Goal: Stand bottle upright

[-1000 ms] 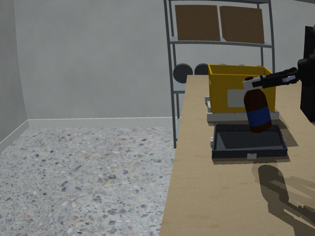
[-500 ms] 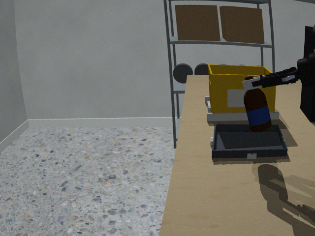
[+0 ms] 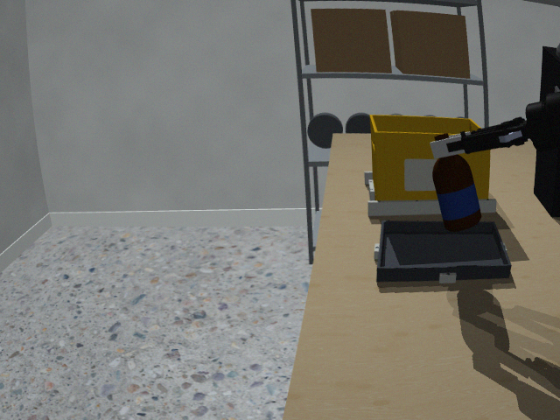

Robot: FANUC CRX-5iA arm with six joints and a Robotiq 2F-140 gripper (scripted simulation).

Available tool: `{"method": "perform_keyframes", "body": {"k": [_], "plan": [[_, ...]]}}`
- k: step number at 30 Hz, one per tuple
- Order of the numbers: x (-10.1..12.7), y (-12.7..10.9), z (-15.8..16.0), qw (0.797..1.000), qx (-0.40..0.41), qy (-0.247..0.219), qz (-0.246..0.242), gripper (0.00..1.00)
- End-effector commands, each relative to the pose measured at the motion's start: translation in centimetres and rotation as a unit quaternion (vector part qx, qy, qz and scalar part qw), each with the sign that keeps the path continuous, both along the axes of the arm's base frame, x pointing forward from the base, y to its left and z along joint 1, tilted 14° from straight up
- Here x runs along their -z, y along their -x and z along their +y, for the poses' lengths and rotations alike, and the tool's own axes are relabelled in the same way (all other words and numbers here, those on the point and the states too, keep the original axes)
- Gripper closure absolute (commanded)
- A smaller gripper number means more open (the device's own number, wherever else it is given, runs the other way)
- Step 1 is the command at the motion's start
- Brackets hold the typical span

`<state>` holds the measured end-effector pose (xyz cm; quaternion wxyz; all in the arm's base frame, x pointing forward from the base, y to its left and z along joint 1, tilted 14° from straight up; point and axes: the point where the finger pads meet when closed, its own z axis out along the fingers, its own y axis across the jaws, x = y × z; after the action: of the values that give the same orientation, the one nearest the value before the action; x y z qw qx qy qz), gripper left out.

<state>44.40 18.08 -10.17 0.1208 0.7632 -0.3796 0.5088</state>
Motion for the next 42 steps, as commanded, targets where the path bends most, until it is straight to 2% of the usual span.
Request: {"method": "perform_keyframes", "body": {"k": [1,42], "plan": [[0.06,0.06,-0.29,1.0,0.0,0.0,0.0,1.0],[0.26,0.25,-1.07,1.0,0.0,0.0,0.0,1.0]]}}
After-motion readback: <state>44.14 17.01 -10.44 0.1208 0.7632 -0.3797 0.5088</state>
